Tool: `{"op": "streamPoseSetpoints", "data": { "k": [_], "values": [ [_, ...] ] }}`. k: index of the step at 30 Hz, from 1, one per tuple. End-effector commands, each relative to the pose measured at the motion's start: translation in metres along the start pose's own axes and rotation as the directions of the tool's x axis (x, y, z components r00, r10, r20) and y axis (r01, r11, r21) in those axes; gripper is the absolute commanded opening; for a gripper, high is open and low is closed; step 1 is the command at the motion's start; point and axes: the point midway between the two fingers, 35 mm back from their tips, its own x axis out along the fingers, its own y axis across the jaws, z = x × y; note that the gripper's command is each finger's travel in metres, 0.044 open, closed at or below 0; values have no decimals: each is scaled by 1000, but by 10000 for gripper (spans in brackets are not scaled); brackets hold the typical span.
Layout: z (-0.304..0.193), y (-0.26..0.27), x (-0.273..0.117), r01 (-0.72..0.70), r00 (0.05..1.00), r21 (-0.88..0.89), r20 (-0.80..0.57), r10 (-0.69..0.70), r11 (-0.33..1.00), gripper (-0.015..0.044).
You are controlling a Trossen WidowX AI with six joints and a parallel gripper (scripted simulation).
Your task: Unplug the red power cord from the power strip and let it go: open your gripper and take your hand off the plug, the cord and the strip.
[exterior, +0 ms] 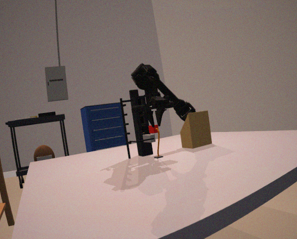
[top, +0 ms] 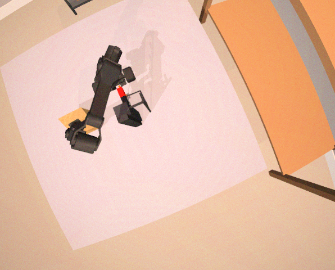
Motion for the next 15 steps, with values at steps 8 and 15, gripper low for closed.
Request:
{"op": "streamPoseSetpoints", "data": {
  "k": [8,15],
  "values": [
    [2,-2,-1,5,1000,2,2,-5,1000,394],
    [56,-1,-12,6,1000,3,5,-6,1000,440]
  ]
}}
